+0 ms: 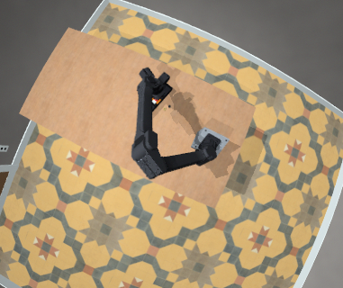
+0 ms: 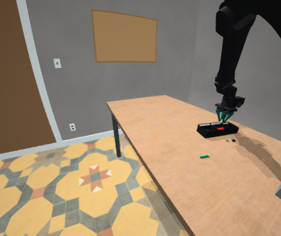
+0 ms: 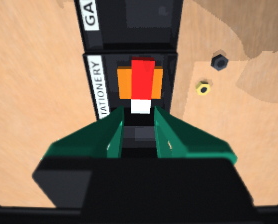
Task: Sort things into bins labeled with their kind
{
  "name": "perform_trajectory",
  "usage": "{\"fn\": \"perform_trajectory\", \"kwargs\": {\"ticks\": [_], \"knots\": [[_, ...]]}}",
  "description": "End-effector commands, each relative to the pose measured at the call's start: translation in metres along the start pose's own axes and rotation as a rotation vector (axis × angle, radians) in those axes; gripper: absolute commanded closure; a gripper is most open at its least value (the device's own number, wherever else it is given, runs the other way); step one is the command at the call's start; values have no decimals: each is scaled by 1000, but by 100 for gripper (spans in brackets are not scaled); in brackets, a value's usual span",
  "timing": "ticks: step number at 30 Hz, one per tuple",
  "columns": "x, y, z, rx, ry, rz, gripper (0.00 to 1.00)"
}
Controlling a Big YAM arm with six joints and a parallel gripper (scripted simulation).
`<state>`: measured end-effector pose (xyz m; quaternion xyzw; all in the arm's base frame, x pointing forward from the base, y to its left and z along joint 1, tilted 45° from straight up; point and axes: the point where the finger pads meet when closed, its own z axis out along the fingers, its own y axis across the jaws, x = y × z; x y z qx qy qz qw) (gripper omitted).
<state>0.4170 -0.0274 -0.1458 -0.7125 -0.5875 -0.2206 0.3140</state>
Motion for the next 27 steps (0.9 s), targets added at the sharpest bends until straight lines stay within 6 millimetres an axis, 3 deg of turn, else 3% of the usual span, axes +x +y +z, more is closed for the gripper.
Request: {"fn": "perform_trajectory", "kwargs": {"ticks": [1, 4, 5, 19, 20, 24, 26, 27], "knots": [[-9, 23, -19, -59, -8, -10, 71], [-9, 21, -18, -57, -7, -7, 71], [-1, 14, -12, -34, -7, -14, 71], [-1, 13, -11, -34, -7, -14, 71], [-13, 23, -15, -57, -8, -14, 71], [-13, 21, -15, -52, -6, -8, 71], [-8, 23, -21, -61, -9, -17, 71], [13, 5, -7, -28, -11, -95, 76]]}}
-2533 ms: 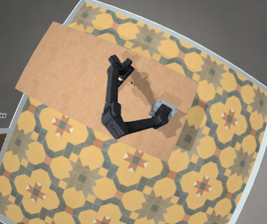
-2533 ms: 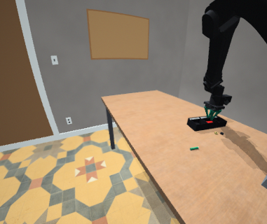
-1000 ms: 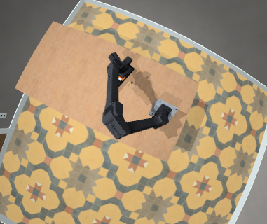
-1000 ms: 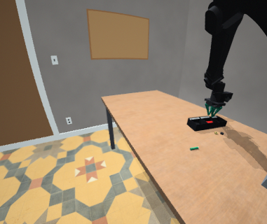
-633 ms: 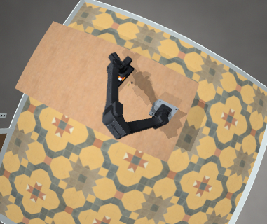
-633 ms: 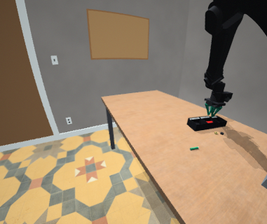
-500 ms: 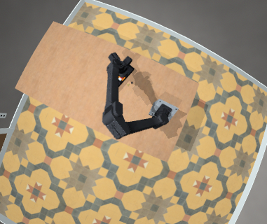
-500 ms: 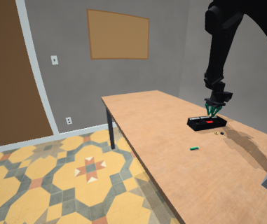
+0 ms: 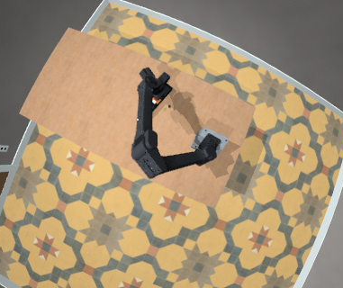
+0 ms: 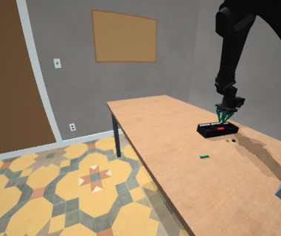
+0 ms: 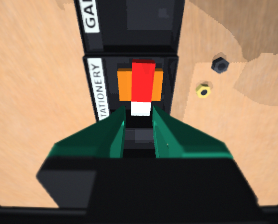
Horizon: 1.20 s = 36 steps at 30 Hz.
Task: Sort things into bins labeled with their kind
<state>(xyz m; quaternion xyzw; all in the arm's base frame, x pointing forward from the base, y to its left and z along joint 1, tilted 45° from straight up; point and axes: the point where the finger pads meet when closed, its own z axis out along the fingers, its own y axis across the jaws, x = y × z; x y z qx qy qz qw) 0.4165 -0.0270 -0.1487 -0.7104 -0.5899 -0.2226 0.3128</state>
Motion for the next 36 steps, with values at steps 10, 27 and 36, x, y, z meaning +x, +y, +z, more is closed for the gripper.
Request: {"fn": "perform_trajectory", "kwargs": {"ticks": [10, 27, 36], "knots": [[81, -45, -7, -14, 2, -357, 76], [183, -119, -6, -6, 6, -834, 76], [231, -153, -6, -14, 1, -1109, 76]]}}
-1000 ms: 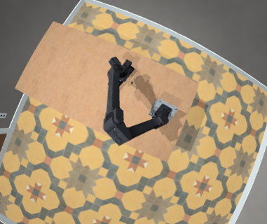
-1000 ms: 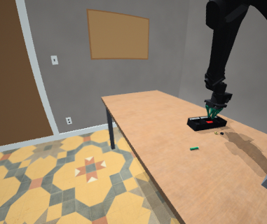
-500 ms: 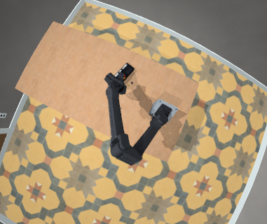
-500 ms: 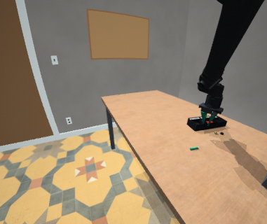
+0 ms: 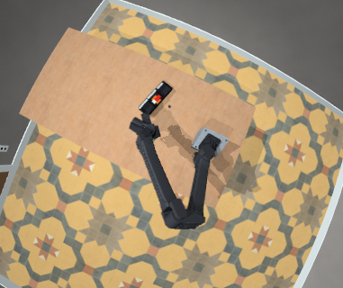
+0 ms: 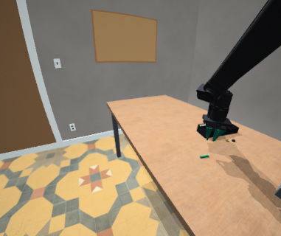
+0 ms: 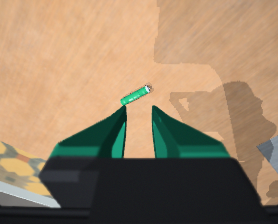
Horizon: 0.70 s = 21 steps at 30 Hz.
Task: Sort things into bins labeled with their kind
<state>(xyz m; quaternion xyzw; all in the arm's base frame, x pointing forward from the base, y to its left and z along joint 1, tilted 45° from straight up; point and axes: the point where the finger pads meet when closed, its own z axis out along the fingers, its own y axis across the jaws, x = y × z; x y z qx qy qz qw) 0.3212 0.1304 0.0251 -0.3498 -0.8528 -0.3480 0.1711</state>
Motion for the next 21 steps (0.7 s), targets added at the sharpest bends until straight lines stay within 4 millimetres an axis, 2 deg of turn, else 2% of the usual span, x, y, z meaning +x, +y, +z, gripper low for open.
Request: {"fn": "perform_trajectory", "kwargs": {"ticks": [1, 4, 6, 8, 10, 12, 17, 21], "knots": [[24, 12, 0, -3, -8, -159, 76], [24, 12, 0, -1, -7, -258, 76], [17, 5, 2, -2, -8, -323, 76], [19, 2, 1, -4, -11, -388, 76], [13, 17, -5, -4, -17, -446, 76], [13, 17, -5, -4, -17, -446, 76], [11, 24, -7, 9, -13, -606, 76], [17, 15, -5, 19, -7, -700, 76]]}}
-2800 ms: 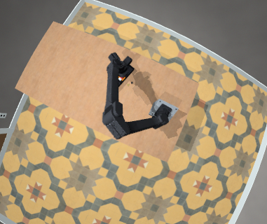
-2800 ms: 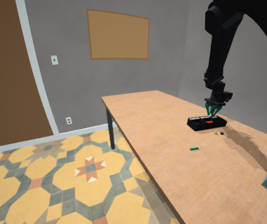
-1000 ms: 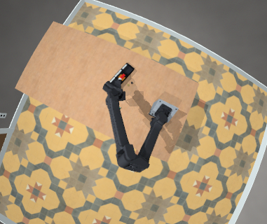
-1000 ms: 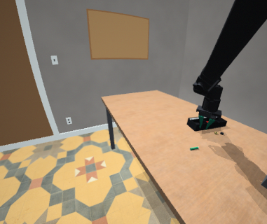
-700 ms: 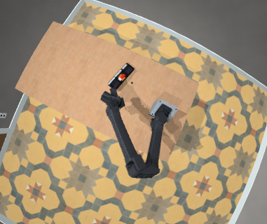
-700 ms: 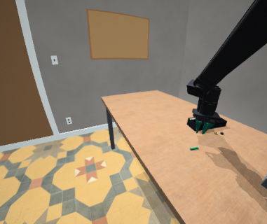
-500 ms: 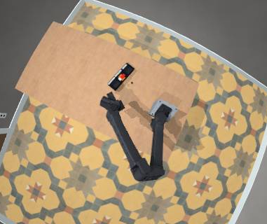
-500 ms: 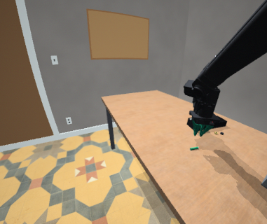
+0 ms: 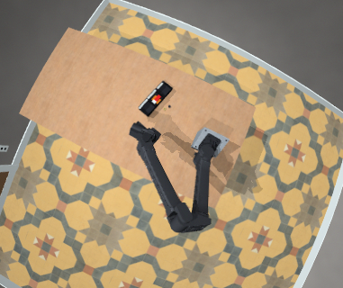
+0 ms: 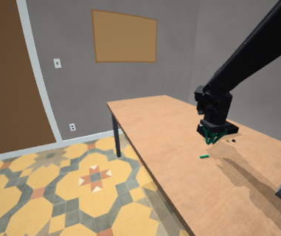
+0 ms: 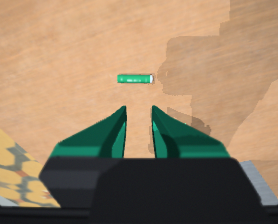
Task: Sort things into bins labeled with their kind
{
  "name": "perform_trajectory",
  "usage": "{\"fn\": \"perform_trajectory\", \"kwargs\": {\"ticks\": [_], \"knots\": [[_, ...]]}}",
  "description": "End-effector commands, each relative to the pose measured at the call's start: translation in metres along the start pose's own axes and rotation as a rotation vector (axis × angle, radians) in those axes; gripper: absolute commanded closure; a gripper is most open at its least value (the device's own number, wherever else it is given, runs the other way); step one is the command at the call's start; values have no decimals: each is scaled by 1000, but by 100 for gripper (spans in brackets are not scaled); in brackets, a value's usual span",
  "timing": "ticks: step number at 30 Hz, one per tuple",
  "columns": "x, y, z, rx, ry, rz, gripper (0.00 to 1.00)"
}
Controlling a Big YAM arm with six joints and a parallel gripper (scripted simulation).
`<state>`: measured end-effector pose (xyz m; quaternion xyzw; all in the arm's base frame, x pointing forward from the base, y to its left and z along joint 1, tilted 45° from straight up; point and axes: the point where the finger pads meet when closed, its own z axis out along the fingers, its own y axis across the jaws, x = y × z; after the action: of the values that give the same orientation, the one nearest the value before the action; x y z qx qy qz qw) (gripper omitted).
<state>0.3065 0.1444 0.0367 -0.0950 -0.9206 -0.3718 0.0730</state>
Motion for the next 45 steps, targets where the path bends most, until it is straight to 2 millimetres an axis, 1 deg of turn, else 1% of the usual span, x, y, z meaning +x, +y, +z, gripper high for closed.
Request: {"fn": "perform_trajectory", "kwargs": {"ticks": [1, 6, 8, 9, 12, 14, 15, 17, 18, 20, 23, 25, 26, 27, 31, 36, 40, 42, 43, 45], "knots": [[-12, 7, -8, -1, -13, -159, 76], [-12, 7, -8, 6, -9, -280, 76], [-12, 7, -8, 6, -9, -280, 76], [-12, 7, -8, 8, -7, -340, 76], [-11, 7, -8, 12, -5, -409, 76], [-16, 20, -7, 14, -3, -454, 76], [-17, 21, -7, 14, -2, -472, 76], [-8, 15, -2, 13, 1, -514, 76], [-8, 12, -3, 13, 0, -536, 76], [-14, 14, -6, 14, -1, -583, 76], [-14, 20, -3, 15, -1, -648, 76], [-14, 20, -3, 15, -1, -648, 76], [-17, 16, -7, 15, -1, -699, 76], [-19, 17, -8, 15, -1, -720, 76], [-13, 16, -3, 15, 1, -810, 76], [-16, 20, -3, 15, 1, -911, 76], [-16, 20, -3, 14, 1, -992, 76], [-16, 20, -3, 14, 1, -992, 76], [-16, 20, -2, 14, 0, -1043, 76], [-17, 20, -2, 13, -1, -1081, 76]]}}
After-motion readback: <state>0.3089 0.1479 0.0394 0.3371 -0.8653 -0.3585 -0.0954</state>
